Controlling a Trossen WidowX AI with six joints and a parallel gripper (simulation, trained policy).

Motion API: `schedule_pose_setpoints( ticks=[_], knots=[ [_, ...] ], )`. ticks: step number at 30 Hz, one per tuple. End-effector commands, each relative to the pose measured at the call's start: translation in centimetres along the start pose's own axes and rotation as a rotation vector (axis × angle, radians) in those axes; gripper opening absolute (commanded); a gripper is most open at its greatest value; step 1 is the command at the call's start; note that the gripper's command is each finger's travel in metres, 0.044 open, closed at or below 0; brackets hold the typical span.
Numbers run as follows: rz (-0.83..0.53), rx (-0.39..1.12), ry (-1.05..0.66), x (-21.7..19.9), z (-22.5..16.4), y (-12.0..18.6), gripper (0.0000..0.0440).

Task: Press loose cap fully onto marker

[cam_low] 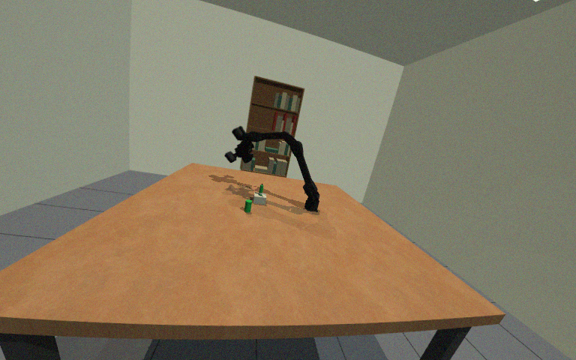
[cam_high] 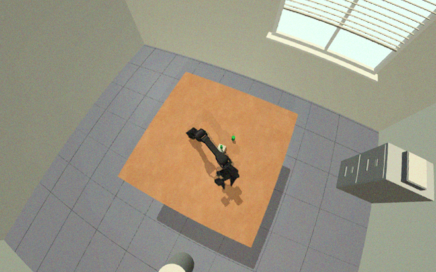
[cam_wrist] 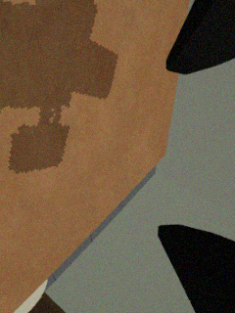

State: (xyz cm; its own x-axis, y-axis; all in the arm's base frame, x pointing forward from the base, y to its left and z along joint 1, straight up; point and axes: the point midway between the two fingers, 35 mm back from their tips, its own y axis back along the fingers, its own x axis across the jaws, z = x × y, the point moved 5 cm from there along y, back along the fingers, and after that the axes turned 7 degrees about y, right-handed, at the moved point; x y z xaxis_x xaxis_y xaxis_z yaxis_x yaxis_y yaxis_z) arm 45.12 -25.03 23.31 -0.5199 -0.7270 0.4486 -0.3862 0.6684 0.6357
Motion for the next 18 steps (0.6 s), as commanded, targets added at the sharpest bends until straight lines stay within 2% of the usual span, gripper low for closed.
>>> schedule_pose_setpoints(
  ticks=[1,18],
  knots=[
    [-0.043,-0.007,0.000,-1.5,-0.2,0.7,0.0316],
    [-0.195,-0.058,0.099,-7.4,0.2,4.0,0.0321]
  ],
)
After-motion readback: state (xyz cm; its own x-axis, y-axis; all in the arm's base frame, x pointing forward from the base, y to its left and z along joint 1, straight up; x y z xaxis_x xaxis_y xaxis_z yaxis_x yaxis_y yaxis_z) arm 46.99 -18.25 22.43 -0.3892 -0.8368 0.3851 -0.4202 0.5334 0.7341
